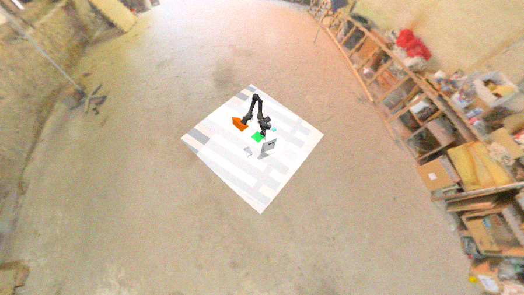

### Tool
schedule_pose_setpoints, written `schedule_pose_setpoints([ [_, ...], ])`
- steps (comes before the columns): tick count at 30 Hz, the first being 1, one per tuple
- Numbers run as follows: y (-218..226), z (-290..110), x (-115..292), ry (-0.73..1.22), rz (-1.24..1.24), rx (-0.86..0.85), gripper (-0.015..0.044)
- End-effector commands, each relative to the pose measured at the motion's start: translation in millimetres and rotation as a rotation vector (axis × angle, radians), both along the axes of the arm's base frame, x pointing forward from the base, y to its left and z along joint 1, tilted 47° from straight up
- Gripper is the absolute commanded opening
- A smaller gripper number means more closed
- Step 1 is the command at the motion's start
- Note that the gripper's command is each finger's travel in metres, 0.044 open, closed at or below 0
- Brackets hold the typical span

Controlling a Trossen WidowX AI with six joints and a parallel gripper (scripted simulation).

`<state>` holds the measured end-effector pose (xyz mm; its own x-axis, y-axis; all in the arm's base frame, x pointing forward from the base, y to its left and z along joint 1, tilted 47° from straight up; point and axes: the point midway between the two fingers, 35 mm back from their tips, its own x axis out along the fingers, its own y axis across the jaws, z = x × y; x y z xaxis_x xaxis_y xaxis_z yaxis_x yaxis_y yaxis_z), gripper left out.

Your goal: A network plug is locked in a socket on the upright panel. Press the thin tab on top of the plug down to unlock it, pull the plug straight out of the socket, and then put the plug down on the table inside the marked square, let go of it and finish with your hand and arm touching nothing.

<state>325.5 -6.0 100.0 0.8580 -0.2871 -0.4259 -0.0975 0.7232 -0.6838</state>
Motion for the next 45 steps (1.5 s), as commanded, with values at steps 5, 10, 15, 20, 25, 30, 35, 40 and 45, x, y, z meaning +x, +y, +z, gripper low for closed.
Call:
schedule_pose_setpoints([
  [5, -3.1, -5.9, 22.8, -0.005, 0.004, -0.001, 0.0156],
  [10, -4.4, -9.0, 29.8, -0.005, 0.004, -0.001, 0.0156],
  [15, -4.8, -9.7, 35.2, -0.005, 0.004, -0.001, 0.0156],
  [20, -5.3, -10.6, 41.6, -0.006, 0.004, -0.001, 0.0156],
  [25, -5.9, -11.8, 47.9, -0.006, 0.004, -0.001, 0.0156],
  [30, -6.6, -13.2, 54.2, -0.006, 0.004, -0.001, 0.0156],
  [35, -7.3, -14.8, 60.5, -0.007, 0.004, -0.001, 0.0156],
  [40, -8.2, -16.7, 66.7, -0.007, 0.004, -0.001, 0.0156],
  [45, -9.1, -18.7, 73.0, -0.007, 0.004, -0.001, 0.0156],
])
